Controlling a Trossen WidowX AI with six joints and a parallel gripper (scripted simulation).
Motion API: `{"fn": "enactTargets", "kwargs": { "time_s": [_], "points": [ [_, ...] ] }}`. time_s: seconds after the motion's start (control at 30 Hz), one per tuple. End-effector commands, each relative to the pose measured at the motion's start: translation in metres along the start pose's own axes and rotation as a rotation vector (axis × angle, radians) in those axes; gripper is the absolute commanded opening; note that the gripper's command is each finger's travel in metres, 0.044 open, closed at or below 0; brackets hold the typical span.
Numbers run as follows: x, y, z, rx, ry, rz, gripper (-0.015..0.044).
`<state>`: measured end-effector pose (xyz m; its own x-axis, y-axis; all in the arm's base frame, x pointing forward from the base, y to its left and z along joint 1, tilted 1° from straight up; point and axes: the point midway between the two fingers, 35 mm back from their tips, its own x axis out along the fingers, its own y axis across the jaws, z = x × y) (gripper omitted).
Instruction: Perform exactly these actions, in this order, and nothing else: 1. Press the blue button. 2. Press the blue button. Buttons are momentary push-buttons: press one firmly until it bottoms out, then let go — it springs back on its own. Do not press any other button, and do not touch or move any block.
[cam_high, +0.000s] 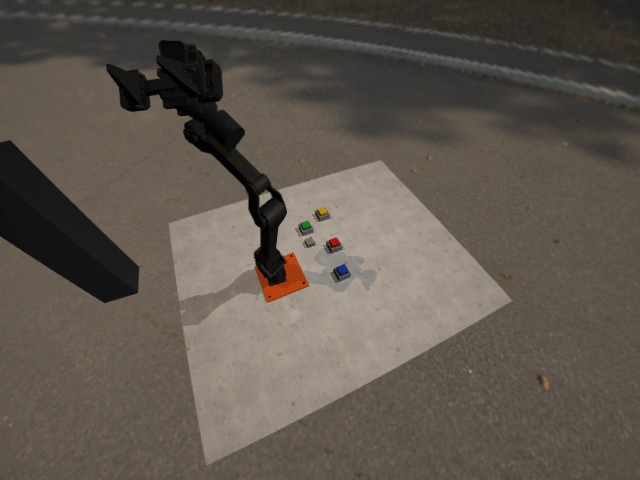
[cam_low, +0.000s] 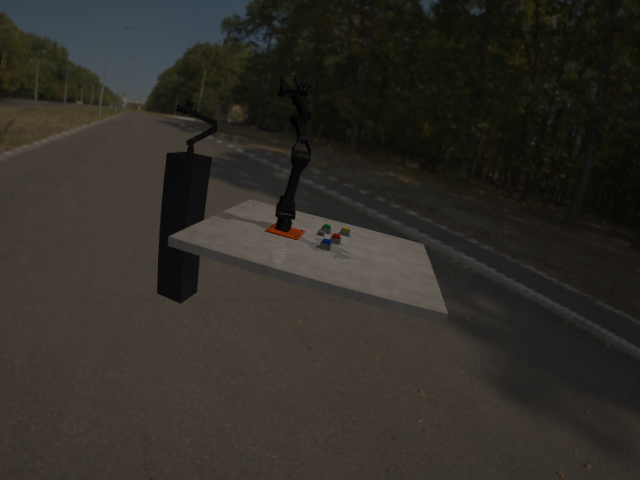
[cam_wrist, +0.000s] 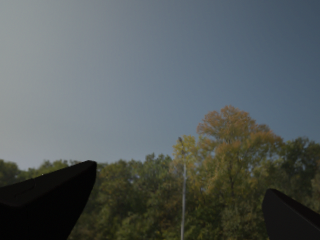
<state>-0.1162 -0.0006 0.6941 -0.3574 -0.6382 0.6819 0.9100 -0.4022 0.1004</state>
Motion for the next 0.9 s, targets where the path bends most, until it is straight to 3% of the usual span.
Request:
{"fn": "enactTargets", "kwargs": {
  "time_s": [0.0,0.17,0.37,0.6,0.87],
  "points": [
    [-0.001,-0.001,0.001,-0.005,-0.004,-0.003,0.04],
    [-0.014,-0.017,0.024,-0.103,-0.091,-0.099,0.04],
    [-0.072,-0.056,0.092,-0.335,-0.321,-0.424,0.04],
    [-0.185,-0.059,0.167,-0.649,-0.584,-0.88,0.04],
    [-0.336,0.014,0.207,-0.96,-0.851,-1.467,0.04]
  ]
}}
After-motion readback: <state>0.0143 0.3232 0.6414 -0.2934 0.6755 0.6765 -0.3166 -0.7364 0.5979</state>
